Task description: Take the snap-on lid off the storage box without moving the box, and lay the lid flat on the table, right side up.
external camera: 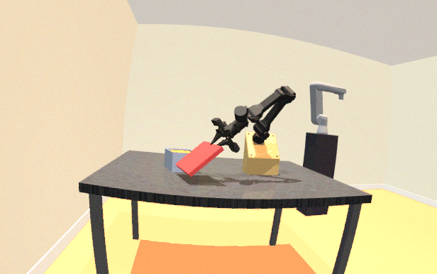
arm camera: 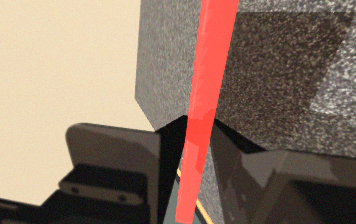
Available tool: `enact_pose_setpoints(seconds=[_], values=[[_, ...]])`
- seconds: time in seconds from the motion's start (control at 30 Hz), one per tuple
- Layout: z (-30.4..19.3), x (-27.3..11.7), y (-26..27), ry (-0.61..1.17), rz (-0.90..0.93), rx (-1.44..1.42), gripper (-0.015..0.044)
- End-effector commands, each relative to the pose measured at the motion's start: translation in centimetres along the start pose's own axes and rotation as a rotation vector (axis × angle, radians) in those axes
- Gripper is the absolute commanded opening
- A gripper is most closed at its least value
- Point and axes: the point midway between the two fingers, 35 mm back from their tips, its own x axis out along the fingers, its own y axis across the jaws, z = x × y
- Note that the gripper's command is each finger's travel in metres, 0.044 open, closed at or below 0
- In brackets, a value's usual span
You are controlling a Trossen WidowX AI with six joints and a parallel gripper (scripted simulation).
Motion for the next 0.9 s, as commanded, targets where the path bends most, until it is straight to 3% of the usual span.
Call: enact_pose_setpoints(seconds=[0.0,0.87], values=[[0.1,0.2,0.0,-0.004,0.01,0.004,0.0],[0.1,1.5,-1.6,-0.004,0.01,0.005,0.0]])
